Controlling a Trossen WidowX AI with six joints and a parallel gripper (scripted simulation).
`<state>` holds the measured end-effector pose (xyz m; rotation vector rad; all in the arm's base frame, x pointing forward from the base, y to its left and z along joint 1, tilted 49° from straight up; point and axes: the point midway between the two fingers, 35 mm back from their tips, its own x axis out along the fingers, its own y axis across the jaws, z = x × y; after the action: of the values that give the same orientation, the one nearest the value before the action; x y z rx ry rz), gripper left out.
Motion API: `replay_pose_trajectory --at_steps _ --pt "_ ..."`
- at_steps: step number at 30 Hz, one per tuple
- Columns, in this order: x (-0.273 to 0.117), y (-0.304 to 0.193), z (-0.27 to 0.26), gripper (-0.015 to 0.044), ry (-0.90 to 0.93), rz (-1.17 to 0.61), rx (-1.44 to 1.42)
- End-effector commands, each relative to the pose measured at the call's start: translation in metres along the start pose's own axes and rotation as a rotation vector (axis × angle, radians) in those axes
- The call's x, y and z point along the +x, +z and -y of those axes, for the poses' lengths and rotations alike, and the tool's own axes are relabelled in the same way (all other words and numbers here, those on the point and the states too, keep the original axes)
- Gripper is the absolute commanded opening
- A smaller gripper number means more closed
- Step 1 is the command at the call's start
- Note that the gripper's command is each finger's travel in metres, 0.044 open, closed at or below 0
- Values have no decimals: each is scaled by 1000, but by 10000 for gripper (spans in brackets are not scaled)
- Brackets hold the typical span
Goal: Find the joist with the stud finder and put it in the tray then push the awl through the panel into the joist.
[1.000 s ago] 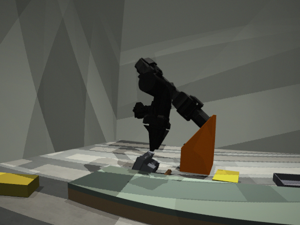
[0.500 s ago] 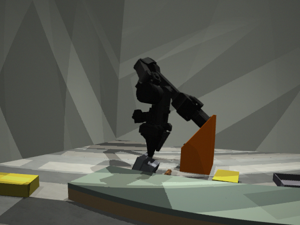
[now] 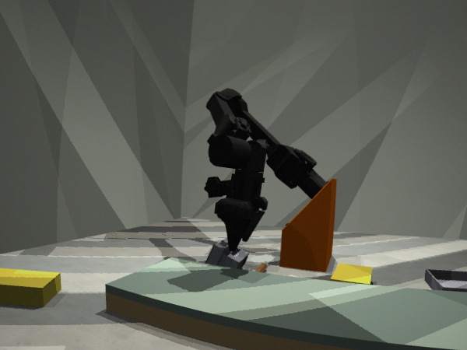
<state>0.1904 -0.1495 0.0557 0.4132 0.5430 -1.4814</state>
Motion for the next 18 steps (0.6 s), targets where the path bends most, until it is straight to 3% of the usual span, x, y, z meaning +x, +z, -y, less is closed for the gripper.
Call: replay_pose_trajectory --at_steps 1,18 --pt "7 -2 0 440 0 -5 -6" --pt "34 -4 1 440 1 1 -7"
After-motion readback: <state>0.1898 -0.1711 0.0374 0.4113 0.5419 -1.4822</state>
